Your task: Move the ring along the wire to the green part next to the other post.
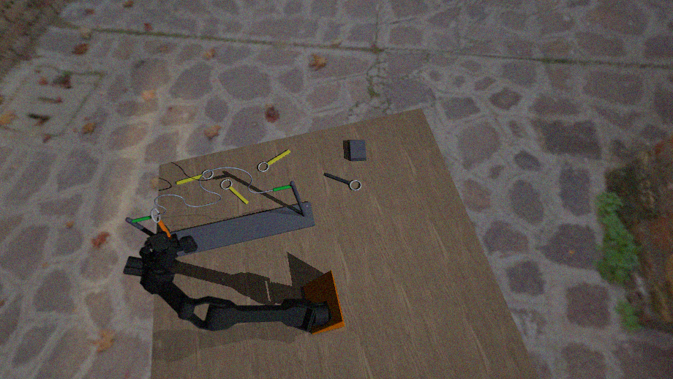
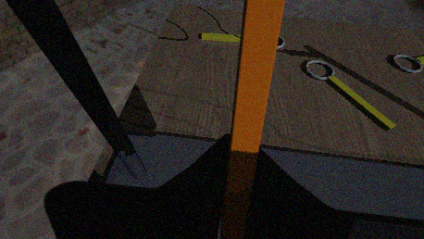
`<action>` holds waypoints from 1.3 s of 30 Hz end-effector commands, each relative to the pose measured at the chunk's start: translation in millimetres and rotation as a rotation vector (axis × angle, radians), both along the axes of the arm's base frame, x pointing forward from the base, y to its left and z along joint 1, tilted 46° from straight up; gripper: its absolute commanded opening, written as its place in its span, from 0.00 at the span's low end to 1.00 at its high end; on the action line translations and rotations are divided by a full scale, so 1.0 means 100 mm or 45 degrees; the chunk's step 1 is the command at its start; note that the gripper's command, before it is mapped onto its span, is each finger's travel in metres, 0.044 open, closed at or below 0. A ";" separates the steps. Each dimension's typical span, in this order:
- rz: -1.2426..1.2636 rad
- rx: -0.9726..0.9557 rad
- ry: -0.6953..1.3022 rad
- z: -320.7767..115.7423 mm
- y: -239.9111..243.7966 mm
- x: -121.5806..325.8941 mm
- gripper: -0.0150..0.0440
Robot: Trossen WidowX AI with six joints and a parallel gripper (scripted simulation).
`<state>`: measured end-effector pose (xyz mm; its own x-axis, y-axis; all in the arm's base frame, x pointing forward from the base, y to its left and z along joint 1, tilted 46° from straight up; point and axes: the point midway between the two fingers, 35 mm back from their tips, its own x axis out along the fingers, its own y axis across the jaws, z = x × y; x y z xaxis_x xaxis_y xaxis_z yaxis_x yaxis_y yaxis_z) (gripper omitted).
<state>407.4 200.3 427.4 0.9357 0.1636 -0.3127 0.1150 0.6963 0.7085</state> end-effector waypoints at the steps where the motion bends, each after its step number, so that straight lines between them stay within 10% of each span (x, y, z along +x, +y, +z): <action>1: 0.010 -0.054 0.027 -0.10 -0.05 -0.02 0.00; 39: -0.014 -1.031 0.224 -0.54 -1.10 -0.22 0.00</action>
<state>389.6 103.2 375.0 0.8726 -0.1396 -0.4681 0.1840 0.9817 0.0502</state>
